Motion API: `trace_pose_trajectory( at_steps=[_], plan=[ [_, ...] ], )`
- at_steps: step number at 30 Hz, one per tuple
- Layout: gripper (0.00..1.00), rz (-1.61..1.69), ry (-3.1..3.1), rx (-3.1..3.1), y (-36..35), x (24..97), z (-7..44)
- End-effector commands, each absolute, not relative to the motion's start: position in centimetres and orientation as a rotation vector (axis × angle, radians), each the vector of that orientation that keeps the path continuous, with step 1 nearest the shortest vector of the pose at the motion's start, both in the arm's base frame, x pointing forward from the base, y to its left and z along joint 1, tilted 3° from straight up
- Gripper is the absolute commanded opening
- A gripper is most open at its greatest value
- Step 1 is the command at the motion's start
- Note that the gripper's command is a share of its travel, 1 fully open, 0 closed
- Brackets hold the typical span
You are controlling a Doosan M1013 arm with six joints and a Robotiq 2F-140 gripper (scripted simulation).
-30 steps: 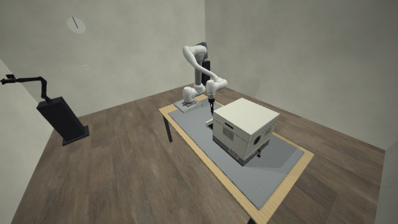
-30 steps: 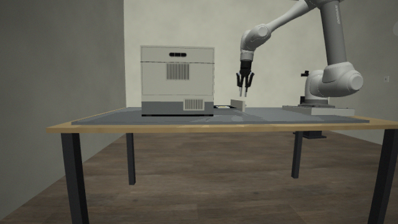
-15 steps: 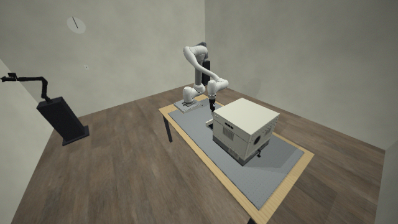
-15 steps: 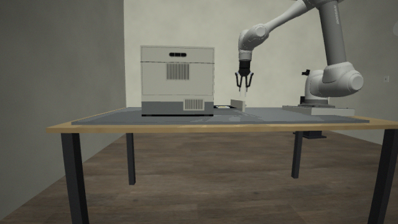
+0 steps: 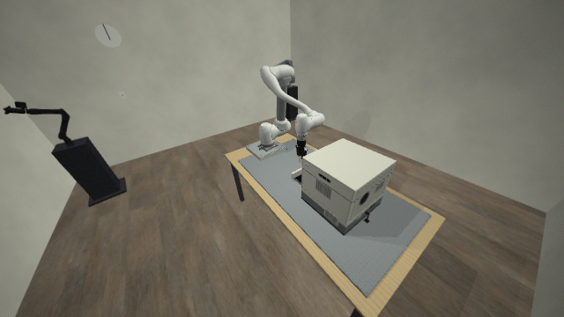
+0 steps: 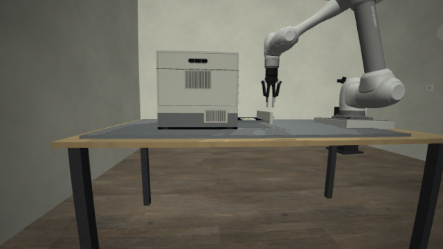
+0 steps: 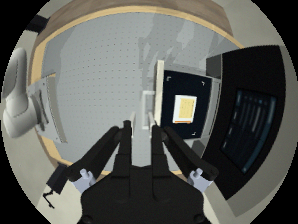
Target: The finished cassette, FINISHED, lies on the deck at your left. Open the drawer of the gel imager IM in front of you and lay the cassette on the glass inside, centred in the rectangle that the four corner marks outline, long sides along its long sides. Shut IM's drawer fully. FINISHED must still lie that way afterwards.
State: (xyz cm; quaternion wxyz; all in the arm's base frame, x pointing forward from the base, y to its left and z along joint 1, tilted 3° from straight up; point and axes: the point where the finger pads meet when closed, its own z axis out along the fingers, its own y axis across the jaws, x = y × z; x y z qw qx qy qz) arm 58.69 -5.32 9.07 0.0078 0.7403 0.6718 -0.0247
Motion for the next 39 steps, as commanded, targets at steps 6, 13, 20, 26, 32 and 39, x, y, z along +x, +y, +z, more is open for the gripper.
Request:
trace_pose_trajectory(
  at_steps=[6, 13, 20, 26, 32, 39],
  plan=[
    [0.27, -0.077, 2.1, 2.314, -5.3, 58.7, 8.8],
    [0.27, -0.077, 2.1, 2.314, -5.4, 58.7, 8.1],
    [0.27, -0.077, 2.1, 2.314, -5.4, 58.6, 7.2],
    [0.27, -0.077, 2.1, 2.314, -5.4, 58.6, 6.4],
    [0.27, -0.077, 2.1, 2.314, -5.5, 58.6, 5.9],
    [0.27, -0.077, 2.1, 2.314, -5.5, 58.6, 4.9]
  ],
)
